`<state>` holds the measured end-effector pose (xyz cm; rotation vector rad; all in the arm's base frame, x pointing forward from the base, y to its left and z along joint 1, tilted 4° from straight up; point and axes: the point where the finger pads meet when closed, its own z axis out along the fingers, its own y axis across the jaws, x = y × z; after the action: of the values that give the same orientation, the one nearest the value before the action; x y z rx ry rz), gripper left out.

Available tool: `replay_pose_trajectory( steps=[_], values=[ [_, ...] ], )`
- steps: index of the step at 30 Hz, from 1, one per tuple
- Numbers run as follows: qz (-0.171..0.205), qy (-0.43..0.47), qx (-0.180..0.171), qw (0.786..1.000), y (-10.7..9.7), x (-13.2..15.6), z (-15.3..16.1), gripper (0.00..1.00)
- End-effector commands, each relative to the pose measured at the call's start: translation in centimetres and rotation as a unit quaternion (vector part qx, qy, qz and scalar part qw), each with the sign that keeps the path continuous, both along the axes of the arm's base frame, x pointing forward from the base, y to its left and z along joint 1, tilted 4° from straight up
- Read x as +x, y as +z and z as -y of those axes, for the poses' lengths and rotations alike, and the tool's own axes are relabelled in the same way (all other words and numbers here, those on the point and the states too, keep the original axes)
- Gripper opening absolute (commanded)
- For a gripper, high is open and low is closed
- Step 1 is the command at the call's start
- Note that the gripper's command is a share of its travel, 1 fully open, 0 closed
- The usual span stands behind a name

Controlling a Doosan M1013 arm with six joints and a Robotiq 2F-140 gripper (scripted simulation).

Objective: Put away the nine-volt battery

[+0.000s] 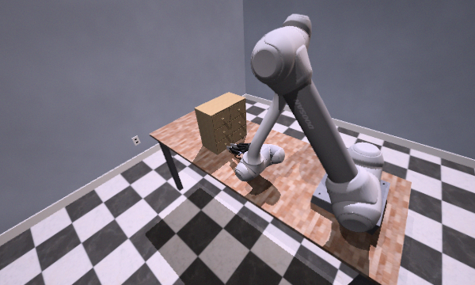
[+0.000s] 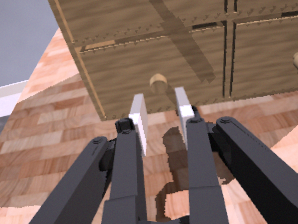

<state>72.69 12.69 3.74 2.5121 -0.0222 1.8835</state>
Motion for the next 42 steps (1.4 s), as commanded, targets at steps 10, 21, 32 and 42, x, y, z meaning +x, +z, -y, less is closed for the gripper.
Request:
replay_pose_trajectory(
  steps=[10,21,32,42],
  values=[
    [0.0,0.0,0.0,1.0,0.0,0.4,0.0,0.2],
    [0.0,0.0,0.0,1.0,0.2,2.1,0.0,0.2],
    [0.0,0.0,0.0,1.0,0.2,3.3,0.0,0.2],
    [0.0,0.0,0.0,1.0,0.2,3.5,0.0,0.2]
  ],
)
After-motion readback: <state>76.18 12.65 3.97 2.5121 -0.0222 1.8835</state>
